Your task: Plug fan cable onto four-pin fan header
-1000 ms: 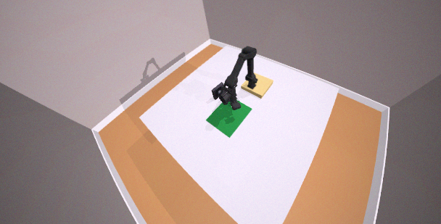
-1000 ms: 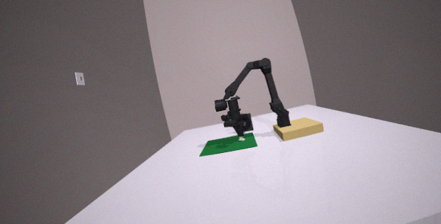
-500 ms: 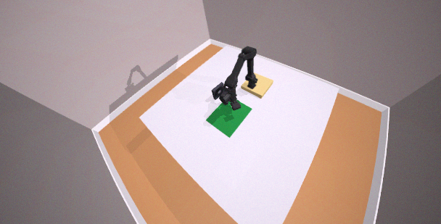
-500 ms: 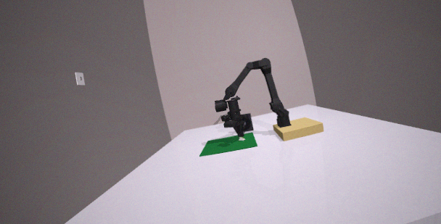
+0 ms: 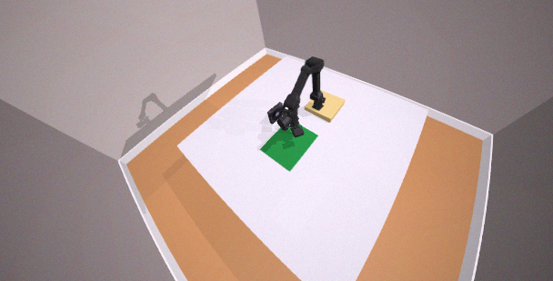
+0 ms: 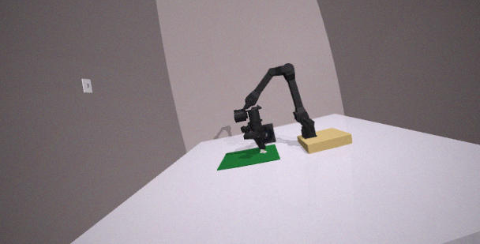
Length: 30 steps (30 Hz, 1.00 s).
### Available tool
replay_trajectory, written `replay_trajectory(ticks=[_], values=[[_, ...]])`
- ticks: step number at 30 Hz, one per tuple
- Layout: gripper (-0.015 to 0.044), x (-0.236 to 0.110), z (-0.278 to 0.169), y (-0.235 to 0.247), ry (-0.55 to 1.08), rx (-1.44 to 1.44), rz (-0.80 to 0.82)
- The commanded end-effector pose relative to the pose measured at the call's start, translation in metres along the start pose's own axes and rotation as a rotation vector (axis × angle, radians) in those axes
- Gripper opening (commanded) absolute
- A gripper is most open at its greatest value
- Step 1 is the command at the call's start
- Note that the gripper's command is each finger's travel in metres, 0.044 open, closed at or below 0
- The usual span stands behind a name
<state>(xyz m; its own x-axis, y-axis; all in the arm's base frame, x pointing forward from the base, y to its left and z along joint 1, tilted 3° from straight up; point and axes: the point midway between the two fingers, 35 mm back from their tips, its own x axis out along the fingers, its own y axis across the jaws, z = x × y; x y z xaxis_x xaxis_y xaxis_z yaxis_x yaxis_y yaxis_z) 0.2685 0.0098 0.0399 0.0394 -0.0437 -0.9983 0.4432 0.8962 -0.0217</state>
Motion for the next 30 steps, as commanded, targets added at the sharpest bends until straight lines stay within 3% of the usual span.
replay_trajectory(ticks=[1,25,30], values=[[0.0000,0.003,-0.001,0.000,0.004,0.005,0.001],[0.0000,0.017,-0.001,0.000,0.004,0.005,0.001],[0.0131,0.013,0.000,-0.001,0.000,0.003,-0.003]])
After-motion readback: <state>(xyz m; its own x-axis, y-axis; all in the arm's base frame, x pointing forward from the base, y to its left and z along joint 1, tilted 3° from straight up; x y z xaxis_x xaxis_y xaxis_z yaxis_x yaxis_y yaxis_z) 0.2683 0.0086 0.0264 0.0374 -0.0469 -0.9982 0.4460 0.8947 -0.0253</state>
